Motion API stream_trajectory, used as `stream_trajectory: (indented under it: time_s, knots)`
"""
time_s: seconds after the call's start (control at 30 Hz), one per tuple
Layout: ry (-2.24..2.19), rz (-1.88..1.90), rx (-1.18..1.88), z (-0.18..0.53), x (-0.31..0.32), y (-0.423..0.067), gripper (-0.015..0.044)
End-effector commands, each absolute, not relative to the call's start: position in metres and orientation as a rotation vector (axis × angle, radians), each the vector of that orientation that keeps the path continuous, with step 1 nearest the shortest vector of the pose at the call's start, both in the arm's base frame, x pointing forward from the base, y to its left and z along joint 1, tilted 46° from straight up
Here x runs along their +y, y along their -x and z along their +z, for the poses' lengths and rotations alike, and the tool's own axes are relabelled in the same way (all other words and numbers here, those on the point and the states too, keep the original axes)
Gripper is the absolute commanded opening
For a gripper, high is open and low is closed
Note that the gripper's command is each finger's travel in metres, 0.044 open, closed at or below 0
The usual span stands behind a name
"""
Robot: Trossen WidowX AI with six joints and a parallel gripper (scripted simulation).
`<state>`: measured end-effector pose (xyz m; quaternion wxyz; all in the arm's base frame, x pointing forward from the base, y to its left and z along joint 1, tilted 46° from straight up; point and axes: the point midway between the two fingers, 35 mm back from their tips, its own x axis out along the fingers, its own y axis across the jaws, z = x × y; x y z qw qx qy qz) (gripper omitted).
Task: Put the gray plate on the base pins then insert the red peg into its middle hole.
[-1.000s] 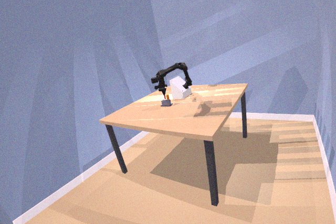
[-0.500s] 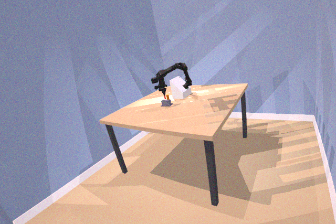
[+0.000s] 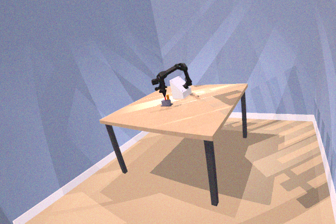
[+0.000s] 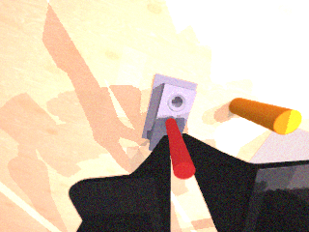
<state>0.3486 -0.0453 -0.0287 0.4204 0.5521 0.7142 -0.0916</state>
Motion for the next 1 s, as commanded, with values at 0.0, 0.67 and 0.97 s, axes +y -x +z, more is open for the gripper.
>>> stream_trajectory:
  time_s: [0.0,0.67,0.97]
  knots:
    - [-1.386,-0.231,1.788,-0.0288,-0.0456,-0.3489,0.0000]
    - [-1.384,-0.230,1.789,-0.0302,-0.0441,-0.3496,0.0000]
    - [-1.379,-0.227,1.790,-0.0297,-0.0443,-0.3492,0.0000]
